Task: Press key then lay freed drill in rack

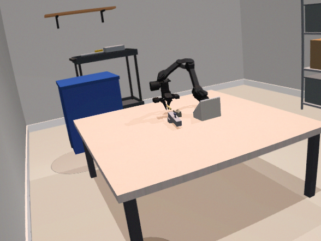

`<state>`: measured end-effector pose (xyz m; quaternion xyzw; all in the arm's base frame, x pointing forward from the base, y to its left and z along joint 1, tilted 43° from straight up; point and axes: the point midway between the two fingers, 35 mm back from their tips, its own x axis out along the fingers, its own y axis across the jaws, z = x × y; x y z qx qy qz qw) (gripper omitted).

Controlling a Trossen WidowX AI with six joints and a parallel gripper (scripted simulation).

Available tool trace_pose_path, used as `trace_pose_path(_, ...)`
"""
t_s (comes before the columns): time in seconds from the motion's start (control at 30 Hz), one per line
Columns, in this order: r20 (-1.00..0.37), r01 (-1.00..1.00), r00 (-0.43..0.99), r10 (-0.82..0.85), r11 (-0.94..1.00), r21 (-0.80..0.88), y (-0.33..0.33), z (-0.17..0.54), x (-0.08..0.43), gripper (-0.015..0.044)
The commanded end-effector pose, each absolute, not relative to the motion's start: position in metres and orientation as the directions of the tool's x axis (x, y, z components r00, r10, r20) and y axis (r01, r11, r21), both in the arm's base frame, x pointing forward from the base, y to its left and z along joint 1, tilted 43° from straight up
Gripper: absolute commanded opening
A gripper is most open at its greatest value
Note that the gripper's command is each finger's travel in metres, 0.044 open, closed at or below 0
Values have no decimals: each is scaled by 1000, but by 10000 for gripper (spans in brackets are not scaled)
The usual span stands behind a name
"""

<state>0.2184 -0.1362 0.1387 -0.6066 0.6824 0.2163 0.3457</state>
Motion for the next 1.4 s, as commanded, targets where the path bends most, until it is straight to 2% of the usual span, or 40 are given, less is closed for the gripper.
trace_pose_path(0.0,-731,-976,-21,-682,172,-132,-135,142,220,0)
trace_pose_path(1.37,-732,-976,-21,-681,172,-132,-128,148,221,0)
